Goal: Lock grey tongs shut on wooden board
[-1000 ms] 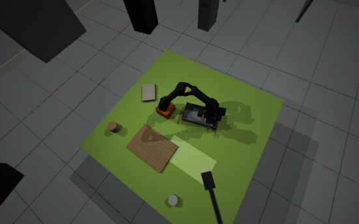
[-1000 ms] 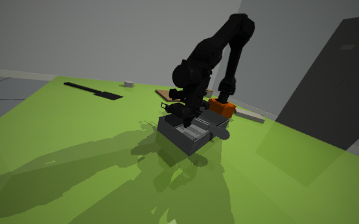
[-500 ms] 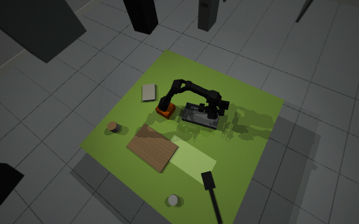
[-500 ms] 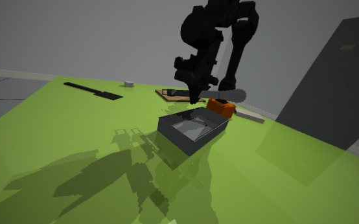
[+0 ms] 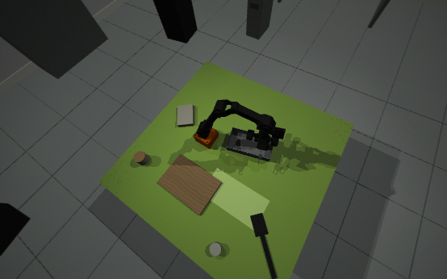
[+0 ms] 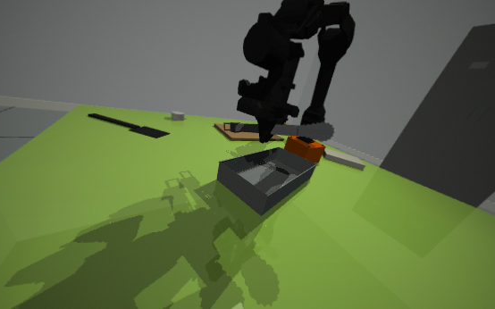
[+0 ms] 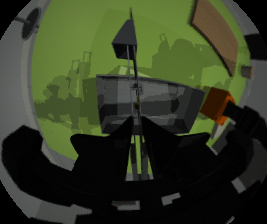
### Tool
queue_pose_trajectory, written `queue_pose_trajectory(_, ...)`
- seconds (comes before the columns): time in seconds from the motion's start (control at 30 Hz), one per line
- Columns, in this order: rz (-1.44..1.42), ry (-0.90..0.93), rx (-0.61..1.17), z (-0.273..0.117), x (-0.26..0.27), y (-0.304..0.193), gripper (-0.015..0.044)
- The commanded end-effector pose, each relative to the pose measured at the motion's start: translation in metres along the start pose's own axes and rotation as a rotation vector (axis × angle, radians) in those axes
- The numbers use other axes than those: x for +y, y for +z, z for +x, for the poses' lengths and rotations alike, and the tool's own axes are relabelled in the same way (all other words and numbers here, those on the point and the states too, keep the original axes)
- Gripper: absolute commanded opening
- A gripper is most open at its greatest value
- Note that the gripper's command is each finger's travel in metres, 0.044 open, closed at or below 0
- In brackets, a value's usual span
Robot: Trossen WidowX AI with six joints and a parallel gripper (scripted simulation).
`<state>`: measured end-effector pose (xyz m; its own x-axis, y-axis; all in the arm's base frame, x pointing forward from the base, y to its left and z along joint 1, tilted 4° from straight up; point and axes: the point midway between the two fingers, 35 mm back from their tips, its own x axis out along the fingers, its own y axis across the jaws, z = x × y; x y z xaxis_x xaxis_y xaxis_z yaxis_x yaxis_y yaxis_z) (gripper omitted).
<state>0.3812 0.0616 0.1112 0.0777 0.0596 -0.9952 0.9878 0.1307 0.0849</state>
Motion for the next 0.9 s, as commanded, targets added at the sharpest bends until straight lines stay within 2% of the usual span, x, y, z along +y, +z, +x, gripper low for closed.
queue_pose_trajectory(0.0,0.075,0.001,-0.002,0.0,-0.002,0.022,-0.015)
queue_pose_trajectory(0.87,0.636,0.007,-0.02,-0.003,-0.056,0.179,-0.015)
